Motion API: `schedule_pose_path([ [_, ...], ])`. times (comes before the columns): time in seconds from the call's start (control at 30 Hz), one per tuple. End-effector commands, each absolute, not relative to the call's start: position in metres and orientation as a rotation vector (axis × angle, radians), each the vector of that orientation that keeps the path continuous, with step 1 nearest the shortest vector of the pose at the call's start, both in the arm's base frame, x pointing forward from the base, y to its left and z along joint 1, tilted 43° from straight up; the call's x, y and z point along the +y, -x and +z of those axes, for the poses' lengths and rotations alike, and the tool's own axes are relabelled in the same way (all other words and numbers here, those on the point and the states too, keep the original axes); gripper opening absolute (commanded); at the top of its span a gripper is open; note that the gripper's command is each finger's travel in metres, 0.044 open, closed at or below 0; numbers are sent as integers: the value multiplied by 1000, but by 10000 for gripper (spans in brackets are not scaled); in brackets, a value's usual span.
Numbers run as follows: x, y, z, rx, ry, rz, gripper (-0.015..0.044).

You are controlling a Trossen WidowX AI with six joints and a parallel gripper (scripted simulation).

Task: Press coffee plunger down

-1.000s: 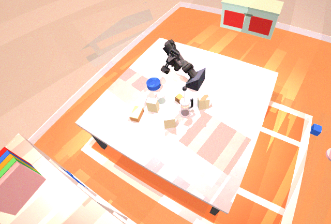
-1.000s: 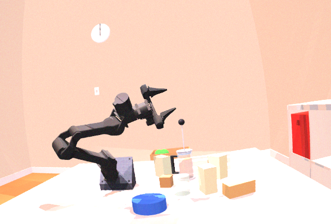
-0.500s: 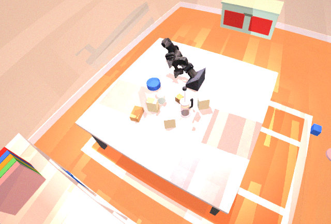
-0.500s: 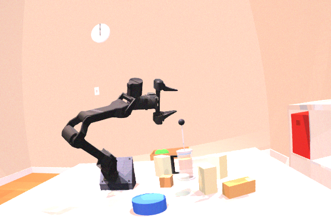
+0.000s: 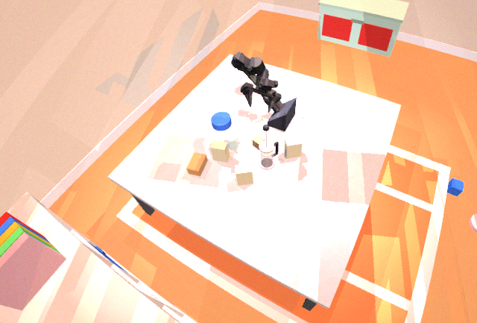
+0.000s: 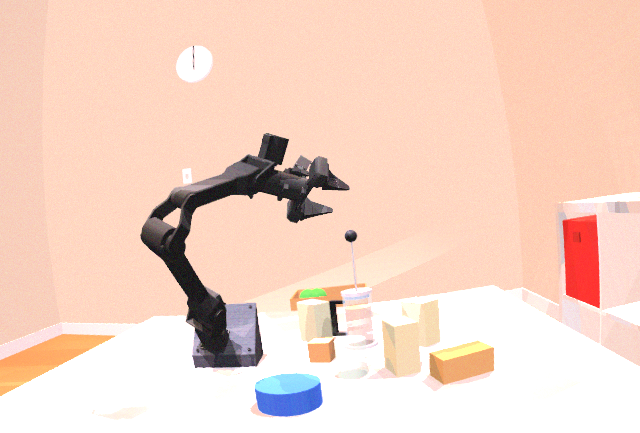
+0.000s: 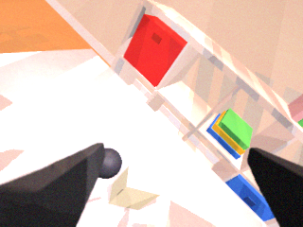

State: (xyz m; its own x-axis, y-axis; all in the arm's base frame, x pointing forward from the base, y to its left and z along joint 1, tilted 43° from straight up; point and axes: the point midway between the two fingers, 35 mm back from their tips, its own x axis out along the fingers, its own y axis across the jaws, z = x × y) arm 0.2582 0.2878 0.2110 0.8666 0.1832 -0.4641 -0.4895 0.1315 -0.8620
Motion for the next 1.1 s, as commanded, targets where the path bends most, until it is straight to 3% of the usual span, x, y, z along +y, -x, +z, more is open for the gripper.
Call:
schedule_pose_path([
  [0.0,309,-243,189,499,922,222,440],
  [0.5,271,-249,144,507,822,180,440],
  [1.07,271,-264,137,508,821,179,440],
])
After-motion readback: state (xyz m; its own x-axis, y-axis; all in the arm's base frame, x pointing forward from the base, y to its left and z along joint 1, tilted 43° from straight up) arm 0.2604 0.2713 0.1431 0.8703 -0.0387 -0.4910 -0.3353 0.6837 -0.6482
